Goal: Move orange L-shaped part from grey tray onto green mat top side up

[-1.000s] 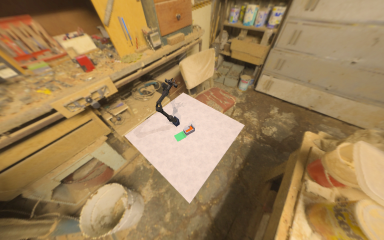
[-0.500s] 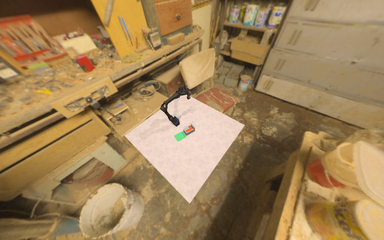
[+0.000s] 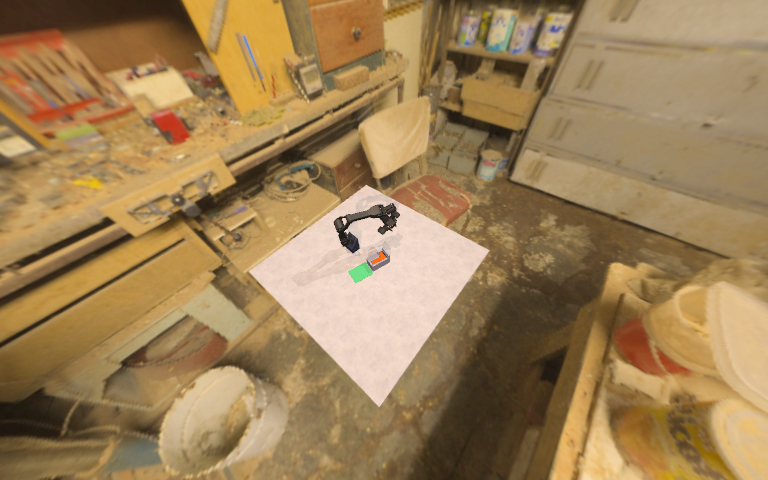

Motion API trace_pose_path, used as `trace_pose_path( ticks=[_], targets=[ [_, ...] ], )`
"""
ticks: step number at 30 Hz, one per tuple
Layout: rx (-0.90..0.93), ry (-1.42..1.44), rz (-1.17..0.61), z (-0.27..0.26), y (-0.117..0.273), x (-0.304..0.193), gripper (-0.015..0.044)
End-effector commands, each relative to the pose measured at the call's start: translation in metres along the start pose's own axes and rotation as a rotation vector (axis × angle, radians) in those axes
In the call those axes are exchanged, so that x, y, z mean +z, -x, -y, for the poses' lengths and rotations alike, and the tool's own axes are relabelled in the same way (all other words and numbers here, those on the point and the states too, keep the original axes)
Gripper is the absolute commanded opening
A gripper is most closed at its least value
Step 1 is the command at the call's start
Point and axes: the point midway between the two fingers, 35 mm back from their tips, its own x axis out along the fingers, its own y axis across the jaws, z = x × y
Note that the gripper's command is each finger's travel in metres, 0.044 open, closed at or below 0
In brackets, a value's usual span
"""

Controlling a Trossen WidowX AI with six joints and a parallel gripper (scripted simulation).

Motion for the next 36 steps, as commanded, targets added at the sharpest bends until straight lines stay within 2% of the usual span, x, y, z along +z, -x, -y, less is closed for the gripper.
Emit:
trace_pose_path(
  ticks=[1, 4, 6, 12, 19, 36],
  targets=[
    [-0.224, -0.090, -0.120, 0.065, -0.031, 0.015, 0.0180],
    [-0.388, -0.143, -0.226, 0.116, -0.046, 0.019, 0.0180],
    [-0.424, -0.153, -0.251, 0.128, -0.049, 0.019, 0.0180],
    [-0.424, -0.153, -0.251, 0.130, -0.056, 0.018, 0.0180],
    [-0.426, -0.154, -0.250, 0.156, -0.113, 0.000, 0.0180],
    [-0.426, -0.154, -0.250, 0.164, -0.130, -0.005, 0.0180]
  ],
)
